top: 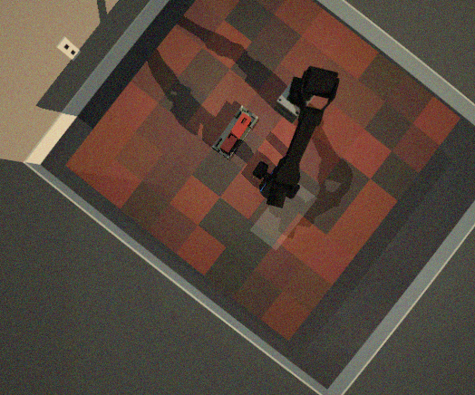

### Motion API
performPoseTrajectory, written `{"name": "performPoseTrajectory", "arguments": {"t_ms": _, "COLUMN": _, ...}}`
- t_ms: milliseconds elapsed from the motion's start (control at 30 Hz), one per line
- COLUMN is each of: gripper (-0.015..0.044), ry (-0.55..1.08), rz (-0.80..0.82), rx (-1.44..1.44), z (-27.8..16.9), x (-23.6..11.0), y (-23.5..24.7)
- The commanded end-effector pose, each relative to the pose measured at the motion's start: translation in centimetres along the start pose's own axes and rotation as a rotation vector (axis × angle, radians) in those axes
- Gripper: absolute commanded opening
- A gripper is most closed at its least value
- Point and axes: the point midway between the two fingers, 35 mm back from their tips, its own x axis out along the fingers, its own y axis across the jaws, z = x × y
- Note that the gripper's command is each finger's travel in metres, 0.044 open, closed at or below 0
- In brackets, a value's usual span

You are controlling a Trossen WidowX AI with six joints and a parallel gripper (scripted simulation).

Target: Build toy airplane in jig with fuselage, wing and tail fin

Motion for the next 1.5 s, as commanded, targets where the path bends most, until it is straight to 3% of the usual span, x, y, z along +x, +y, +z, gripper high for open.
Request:
{"name": "performPoseTrajectory", "arguments": {"t_ms": 0, "gripper": 0.044, "ry": 0.003, "rz": -0.006, "rx": 0.0, "z": -0.1, "x": 0.8, "y": -0.1}}
{"name": "performPoseTrajectory", "arguments": {"t_ms": 233, "gripper": 0.044, "ry": 0.003, "rz": -0.006, "rx": 0.0, "z": -0.2, "x": 1.6, "y": -0.2}}
{"name": "performPoseTrajectory", "arguments": {"t_ms": 533, "gripper": 0.0204, "ry": 0.003, "rz": -0.006, "rx": 0.0, "z": -0.2, "x": 1.6, "y": -0.2}}
{"name": "performPoseTrajectory", "arguments": {"t_ms": 767, "gripper": 0.0157, "ry": 0.003, "rz": -0.006, "rx": 0.0, "z": -0.2, "x": 1.6, "y": -0.2}}
{"name": "performPoseTrajectory", "arguments": {"t_ms": 967, "gripper": 0.0, "ry": -0.025, "rz": 0.014, "rx": -0.005, "z": 0.5, "x": 0.8, "y": 0.0}}
{"name": "performPoseTrajectory", "arguments": {"t_ms": 1467, "gripper": 0.0, "ry": -0.049, "rz": 0.03, "rx": -0.009, "z": 1.3, "x": -3.0, "y": 0.3}}
